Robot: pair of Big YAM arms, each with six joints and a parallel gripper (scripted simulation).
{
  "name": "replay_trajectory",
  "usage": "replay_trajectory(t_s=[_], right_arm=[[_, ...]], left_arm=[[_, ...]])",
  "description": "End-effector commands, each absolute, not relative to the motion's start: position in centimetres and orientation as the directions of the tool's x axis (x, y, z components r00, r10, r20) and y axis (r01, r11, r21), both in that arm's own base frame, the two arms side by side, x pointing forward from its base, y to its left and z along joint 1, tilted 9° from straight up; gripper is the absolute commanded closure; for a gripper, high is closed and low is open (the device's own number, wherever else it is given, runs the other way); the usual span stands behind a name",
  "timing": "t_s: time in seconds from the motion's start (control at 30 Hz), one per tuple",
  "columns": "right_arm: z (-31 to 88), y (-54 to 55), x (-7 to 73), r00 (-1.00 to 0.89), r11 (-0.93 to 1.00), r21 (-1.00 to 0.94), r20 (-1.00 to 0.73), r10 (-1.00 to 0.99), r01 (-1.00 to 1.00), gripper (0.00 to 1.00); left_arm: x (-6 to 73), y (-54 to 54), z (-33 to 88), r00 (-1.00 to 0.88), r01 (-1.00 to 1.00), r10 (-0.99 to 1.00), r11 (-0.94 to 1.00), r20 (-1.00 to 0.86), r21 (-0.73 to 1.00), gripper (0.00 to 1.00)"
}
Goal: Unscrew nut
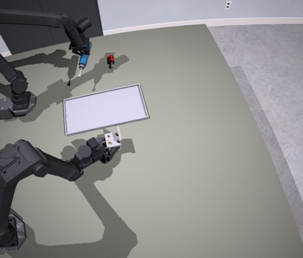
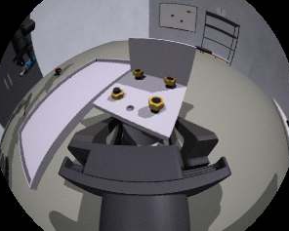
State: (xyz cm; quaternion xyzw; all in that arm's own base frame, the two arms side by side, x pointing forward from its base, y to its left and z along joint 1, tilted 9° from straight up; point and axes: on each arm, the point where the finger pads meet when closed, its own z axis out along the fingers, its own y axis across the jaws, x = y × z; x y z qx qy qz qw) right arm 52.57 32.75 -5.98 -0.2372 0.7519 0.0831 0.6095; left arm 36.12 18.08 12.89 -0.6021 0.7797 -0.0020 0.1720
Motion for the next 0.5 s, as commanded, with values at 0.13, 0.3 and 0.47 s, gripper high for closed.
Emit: replay_trajectory(t_s=[0.13, 0.3, 0.47], right_arm=[[-7.3, 31.6, 52.8, -0.176, 0.878, -0.166, -0.947, -0.269, -0.449, 0.41], [-7.3, 31.6, 52.8, -0.176, 0.878, -0.166, -0.947, -0.269, -0.449, 0.41], [-7.3, 31.6, 52.8, -0.176, 0.878, -0.166, -0.947, -0.269, -0.449, 0.41]], left_arm=[[38.1, 17.8, 14.8, -0.257, -0.901, -0.909, 0.349, -0.33, -0.26, 0.58], [40.3, 16.9, 15.9, -0.301, -0.857, -0.873, 0.424, -0.384, -0.292, 0.58], [41.3, 15.5, 14.8, -0.359, -0.82, -0.838, 0.493, -0.41, -0.289, 0.58]])
